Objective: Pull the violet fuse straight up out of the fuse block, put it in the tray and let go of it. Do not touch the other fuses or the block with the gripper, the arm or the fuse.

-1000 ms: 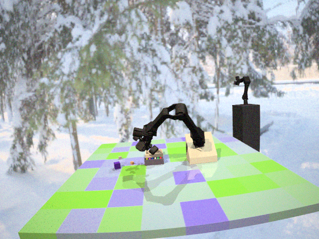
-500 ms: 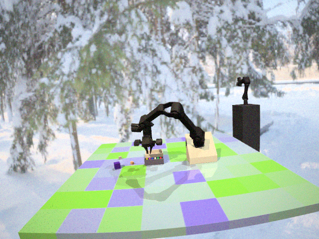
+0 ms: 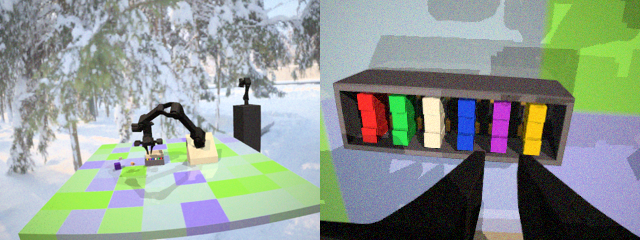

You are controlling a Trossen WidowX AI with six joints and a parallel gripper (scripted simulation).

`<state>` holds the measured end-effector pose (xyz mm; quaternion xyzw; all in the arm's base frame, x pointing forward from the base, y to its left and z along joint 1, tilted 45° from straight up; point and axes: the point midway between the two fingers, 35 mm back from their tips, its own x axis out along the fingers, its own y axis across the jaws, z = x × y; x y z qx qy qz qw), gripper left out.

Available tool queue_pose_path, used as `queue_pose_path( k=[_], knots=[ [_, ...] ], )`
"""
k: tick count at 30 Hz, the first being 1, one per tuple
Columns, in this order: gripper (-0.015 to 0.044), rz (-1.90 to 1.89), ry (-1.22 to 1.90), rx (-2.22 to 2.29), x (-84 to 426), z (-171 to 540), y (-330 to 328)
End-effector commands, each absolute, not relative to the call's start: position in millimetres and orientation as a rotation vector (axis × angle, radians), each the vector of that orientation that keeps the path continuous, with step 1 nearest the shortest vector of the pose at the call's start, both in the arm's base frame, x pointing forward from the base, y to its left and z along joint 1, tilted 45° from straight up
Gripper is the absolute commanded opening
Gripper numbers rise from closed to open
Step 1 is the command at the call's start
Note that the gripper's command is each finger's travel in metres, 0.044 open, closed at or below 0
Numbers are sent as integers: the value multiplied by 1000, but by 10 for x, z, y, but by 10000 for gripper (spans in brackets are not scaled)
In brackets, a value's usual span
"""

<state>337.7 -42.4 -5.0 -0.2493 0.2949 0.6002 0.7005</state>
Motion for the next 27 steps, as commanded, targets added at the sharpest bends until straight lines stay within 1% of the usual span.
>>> queue_pose_path(
  k=[1,27],
  knots=[
    [69,1336,650,-553,3386,-73,-397],
    [69,1337,649,-552,3407,-246,-222]
  ],
)
